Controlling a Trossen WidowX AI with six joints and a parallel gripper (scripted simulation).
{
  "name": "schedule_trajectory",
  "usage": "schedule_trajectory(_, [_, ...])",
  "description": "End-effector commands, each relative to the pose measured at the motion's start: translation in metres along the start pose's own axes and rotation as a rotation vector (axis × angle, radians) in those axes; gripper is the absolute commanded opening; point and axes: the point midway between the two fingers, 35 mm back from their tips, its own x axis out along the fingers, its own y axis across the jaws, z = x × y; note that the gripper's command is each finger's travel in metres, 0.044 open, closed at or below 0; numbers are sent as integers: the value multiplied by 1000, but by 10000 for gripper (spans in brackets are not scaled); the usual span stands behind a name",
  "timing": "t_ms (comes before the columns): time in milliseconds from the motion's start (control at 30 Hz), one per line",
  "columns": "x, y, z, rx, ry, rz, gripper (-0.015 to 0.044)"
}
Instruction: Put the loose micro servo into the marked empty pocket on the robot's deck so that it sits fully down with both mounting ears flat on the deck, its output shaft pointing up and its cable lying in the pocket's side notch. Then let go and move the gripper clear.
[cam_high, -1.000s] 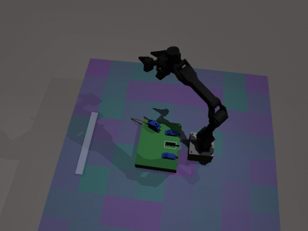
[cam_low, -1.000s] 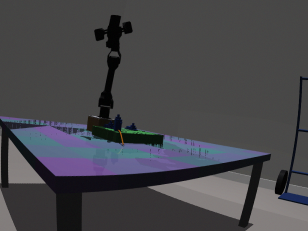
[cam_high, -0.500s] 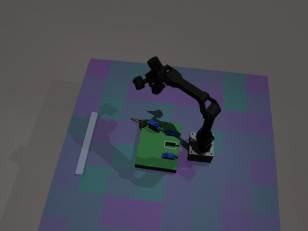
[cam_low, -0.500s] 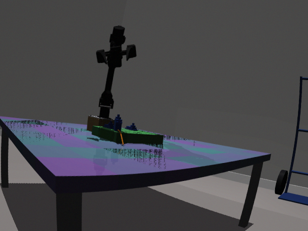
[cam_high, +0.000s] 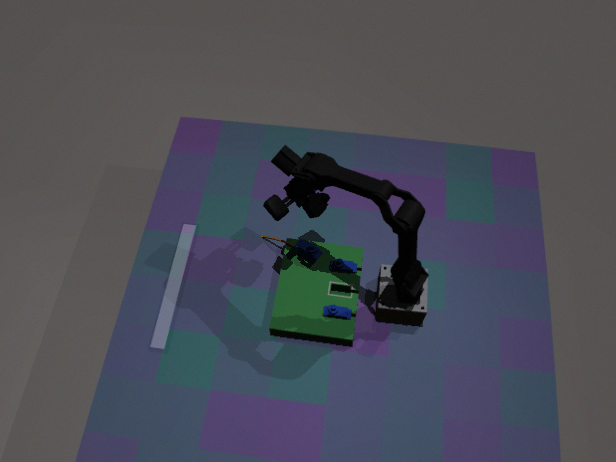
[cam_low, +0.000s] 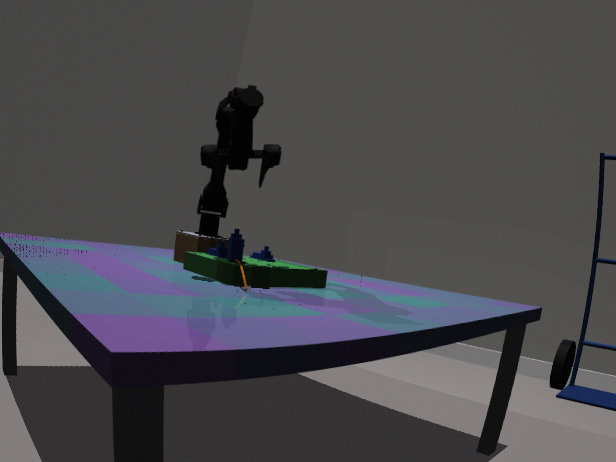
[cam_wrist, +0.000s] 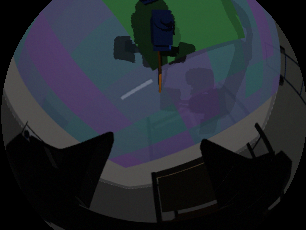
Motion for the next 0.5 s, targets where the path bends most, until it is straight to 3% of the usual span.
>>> schedule_trajectory(0, [18,-2,24,-39,-110,28,440])
schedule_trajectory(300, [45,-6,92,-149,-388,87,440])
schedule_trajectory(467, [47,-6,99,-158,-409,92,440])
